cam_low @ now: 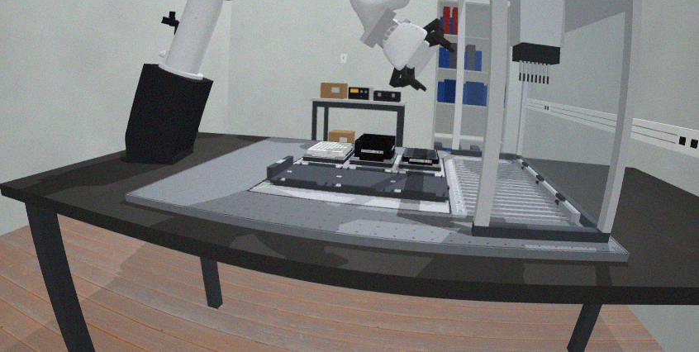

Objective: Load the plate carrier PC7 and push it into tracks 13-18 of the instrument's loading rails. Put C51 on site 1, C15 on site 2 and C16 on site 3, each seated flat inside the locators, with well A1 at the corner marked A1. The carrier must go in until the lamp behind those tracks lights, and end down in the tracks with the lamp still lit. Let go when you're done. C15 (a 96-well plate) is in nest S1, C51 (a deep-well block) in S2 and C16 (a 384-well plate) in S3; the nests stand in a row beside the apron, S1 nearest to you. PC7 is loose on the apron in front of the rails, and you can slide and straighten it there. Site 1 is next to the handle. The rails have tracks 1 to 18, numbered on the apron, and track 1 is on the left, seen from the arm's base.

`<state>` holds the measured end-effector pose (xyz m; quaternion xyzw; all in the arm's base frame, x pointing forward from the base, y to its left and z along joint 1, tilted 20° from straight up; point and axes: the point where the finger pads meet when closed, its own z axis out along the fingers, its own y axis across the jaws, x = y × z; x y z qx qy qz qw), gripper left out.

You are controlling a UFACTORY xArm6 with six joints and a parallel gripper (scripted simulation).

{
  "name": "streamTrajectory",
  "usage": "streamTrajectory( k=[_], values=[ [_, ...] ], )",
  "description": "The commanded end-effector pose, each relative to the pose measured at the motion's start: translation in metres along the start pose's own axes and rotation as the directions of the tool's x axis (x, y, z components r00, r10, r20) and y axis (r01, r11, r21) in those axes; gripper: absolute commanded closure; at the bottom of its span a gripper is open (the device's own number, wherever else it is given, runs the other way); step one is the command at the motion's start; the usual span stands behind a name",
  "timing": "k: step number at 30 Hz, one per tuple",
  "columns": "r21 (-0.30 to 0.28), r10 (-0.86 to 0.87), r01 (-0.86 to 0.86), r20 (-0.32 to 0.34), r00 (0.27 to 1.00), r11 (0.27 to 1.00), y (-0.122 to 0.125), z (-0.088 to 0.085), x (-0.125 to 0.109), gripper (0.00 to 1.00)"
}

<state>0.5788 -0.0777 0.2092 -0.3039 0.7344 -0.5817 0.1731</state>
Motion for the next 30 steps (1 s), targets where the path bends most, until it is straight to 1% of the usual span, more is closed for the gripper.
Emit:
streamTrajectory(
  k=[1,17,22,23,24,30],
  values=[
    [0.002,0.003,-0.003,0.0,1.0,1.0,-0.002,0.0,0.0,0.0],
    [0.002,0.003,-0.003,0.0,1.0,1.0,-0.002,0.0,0.0,0.0],
    [-0.085,0.135,-0.139,-0.045,0.99,0.987,0.022,-0.006,0.001,0.0],
    [-0.101,0.161,-0.166,-0.056,0.985,0.981,0.022,-0.006,0.001,0.0],
    [-0.118,0.186,-0.193,-0.067,0.98,0.974,0.022,-0.006,0.001,0.0],
    [-0.202,0.33,-0.355,-0.146,0.933,0.913,0.044,-0.014,-0.001,0.0]
  ],
)
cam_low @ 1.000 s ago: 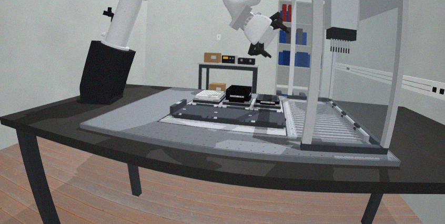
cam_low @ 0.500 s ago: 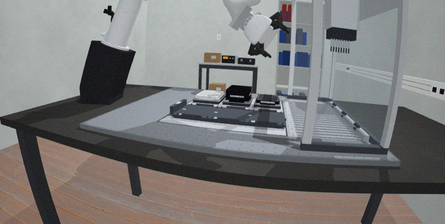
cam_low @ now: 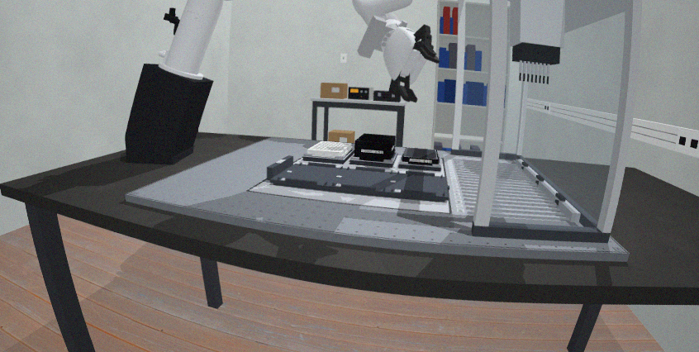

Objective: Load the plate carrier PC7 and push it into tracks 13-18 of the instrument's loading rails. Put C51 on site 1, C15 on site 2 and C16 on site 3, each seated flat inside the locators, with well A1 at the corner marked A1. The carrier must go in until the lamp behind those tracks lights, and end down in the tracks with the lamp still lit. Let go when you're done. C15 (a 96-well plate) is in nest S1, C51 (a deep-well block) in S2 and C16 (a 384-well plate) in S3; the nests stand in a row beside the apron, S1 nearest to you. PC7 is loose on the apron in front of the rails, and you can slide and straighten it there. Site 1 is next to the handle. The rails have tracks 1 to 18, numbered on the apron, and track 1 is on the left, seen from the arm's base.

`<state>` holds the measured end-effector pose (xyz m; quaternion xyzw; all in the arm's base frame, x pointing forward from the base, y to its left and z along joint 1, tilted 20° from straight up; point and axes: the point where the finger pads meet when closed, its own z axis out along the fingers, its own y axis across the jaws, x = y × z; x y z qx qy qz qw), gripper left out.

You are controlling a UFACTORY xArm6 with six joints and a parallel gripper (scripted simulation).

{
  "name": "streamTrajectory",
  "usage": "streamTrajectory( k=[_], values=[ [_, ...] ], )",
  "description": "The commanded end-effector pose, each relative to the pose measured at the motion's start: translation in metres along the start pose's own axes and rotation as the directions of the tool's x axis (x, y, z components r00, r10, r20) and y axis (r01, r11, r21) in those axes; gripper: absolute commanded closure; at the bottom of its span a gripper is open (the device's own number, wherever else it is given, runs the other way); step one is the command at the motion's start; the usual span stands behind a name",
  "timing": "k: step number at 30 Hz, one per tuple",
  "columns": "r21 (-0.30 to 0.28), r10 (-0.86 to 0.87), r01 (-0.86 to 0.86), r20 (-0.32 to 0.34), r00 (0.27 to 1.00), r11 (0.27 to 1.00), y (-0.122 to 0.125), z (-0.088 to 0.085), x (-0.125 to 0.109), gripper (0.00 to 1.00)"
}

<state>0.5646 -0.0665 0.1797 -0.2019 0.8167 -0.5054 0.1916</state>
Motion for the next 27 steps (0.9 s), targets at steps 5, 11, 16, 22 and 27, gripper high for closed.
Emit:
streamTrajectory(
  k=[5,11,16,22,27],
  values=[
    [-0.107,0.179,-0.186,-0.072,0.981,0.977,0.019,-0.005,0.002,0.0],
    [-0.181,0.326,-0.351,-0.155,0.933,0.919,0.039,-0.013,0.002,0.0],
    [-0.224,0.436,-0.485,-0.233,0.869,0.845,0.054,-0.021,-0.002,0.0],
    [-0.247,0.513,-0.585,-0.3,0.804,0.773,0.065,-0.028,-0.006,0.0],
    [-0.257,0.594,-0.7,-0.386,0.706,0.666,0.08,-0.039,-0.014,0.0]
  ],
)
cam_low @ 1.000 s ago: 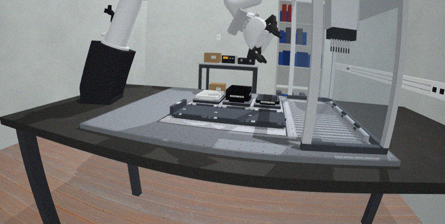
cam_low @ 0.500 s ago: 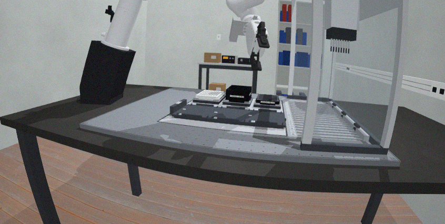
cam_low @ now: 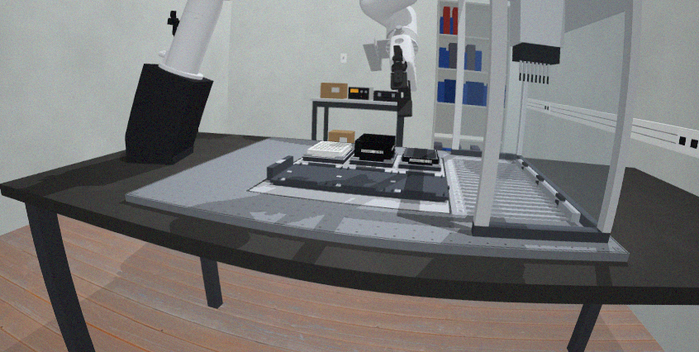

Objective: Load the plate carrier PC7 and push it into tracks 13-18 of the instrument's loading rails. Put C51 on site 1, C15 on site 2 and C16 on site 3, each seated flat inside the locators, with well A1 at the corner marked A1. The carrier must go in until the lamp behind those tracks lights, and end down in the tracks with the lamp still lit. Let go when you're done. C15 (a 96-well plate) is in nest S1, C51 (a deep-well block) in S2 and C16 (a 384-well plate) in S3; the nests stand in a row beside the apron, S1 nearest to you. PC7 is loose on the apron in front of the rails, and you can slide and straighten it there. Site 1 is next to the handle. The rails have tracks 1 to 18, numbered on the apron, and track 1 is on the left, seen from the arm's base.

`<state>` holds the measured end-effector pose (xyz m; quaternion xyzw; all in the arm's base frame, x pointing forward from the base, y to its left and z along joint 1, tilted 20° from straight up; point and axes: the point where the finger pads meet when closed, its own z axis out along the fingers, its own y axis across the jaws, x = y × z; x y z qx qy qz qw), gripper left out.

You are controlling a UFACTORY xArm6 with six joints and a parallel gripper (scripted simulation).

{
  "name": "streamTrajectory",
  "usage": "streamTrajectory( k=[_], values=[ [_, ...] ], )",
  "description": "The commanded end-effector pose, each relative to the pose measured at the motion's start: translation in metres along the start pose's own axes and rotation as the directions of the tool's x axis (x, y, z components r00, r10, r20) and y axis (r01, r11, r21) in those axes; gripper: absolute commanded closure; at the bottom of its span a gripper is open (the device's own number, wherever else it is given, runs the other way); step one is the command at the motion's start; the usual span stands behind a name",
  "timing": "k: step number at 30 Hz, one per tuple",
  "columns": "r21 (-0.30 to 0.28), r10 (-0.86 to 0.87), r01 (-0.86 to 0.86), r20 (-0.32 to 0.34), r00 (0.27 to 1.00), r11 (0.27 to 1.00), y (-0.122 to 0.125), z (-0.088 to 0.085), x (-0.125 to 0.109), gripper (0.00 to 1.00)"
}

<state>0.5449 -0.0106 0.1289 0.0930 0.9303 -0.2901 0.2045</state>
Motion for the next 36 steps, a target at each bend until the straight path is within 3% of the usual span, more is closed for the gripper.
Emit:
streamTrajectory(
  k=[1,15,26,28,36],
  values=[
    [-0.058,0.13,-0.133,-0.053,0.99,0.989,0.013,-0.005,0.002,0.0],
    [-0.147,0.43,-0.466,-0.223,0.875,0.873,0.048,-0.02,0.004,0.0],
    [-0.148,0.641,-0.734,-0.395,0.658,0.663,0.08,-0.039,-0.006,0.0],
    [-0.148,0.641,-0.734,-0.395,0.658,0.663,0.08,-0.039,-0.006,0.0],
    [-0.099,0.734,-0.879,-0.51,0.448,0.467,0.098,-0.053,-0.017,0.0]
  ],
)
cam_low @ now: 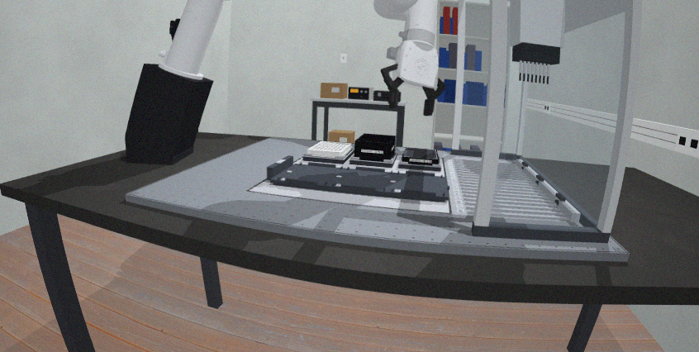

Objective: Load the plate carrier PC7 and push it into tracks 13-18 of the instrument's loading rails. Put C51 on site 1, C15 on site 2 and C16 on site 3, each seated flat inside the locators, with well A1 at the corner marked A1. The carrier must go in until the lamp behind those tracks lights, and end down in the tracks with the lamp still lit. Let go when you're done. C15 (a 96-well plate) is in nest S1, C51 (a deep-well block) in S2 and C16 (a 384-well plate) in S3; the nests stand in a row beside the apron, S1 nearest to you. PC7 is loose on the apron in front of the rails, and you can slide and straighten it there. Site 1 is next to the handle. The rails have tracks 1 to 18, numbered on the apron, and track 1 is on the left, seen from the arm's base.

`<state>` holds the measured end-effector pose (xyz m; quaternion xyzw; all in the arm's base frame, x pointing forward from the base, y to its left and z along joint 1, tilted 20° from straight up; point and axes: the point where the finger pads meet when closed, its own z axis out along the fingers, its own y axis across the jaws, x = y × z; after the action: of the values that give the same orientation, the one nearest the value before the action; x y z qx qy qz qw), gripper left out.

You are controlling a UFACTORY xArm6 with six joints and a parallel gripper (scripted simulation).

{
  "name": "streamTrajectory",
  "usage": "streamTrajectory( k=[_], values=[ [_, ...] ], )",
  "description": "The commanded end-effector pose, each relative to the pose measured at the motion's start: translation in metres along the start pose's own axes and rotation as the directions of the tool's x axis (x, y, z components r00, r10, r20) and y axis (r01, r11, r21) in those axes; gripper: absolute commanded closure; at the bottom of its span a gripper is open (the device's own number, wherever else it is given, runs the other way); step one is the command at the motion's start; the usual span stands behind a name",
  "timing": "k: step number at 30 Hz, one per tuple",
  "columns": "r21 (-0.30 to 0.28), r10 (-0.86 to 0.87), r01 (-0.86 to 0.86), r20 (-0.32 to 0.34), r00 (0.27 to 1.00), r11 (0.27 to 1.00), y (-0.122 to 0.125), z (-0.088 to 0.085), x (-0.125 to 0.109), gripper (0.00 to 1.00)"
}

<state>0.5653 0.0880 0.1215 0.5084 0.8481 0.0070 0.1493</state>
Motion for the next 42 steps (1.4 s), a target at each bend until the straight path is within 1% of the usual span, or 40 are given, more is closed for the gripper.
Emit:
streamTrajectory(
  k=[1,7,9,12,15,16,29,42],
  values=[
    [-0.04,0.137,-0.14,-0.061,0.989,0.989,0.012,-0.005,0.005,0.0],
    [-0.064,0.308,-0.319,-0.142,0.941,0.945,0.031,-0.012,0.012,0.0],
    [-0.064,0.308,-0.319,-0.142,0.941,0.945,0.031,-0.012,0.012,0.0],
    [-0.068,0.389,-0.406,-0.183,0.903,0.911,0.044,-0.018,0.015,0.0],
    [-0.068,0.465,-0.49,-0.224,0.857,0.869,0.044,-0.018,0.015,0.0],
    [-0.068,0.473,-0.499,-0.229,0.851,0.864,0.044,-0.018,0.015,0.0],
    [-0.068,0.473,-0.498,-0.228,0.851,0.864,0.044,-0.018,0.015,0.0],
    [-0.068,0.473,-0.499,-0.229,0.851,0.864,0.047,0.002,0.018,0.0]
  ],
)
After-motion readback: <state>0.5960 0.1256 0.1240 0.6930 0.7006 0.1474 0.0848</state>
